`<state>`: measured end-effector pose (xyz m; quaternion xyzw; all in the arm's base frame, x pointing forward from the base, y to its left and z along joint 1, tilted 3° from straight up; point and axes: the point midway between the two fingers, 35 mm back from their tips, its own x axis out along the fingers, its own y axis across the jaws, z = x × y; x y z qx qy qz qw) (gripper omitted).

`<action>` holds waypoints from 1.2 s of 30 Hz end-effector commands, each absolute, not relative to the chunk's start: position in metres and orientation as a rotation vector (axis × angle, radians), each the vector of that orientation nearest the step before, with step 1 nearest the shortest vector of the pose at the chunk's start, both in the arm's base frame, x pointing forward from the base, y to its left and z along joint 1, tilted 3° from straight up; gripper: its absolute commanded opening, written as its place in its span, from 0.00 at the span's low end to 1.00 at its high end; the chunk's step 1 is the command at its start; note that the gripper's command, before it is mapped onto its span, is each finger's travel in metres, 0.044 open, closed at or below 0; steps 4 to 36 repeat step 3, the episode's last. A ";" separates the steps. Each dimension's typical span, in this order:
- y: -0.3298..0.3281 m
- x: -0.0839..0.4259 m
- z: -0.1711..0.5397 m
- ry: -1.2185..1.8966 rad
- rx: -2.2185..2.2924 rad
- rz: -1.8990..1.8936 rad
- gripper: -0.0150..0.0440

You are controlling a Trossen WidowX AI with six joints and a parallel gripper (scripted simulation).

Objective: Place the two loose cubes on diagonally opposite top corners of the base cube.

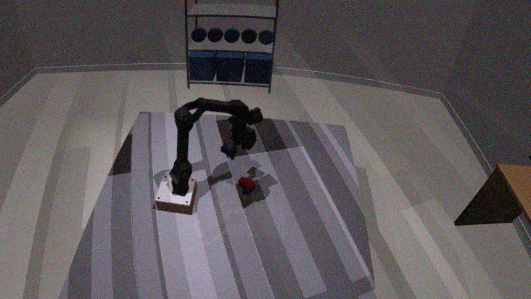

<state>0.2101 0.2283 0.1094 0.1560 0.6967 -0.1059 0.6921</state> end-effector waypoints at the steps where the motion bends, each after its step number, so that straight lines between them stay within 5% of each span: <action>1: 0.230 0.210 0.111 1.554 0.354 -0.238 0.93; 36: 0.230 0.210 0.111 1.554 0.354 -0.238 0.93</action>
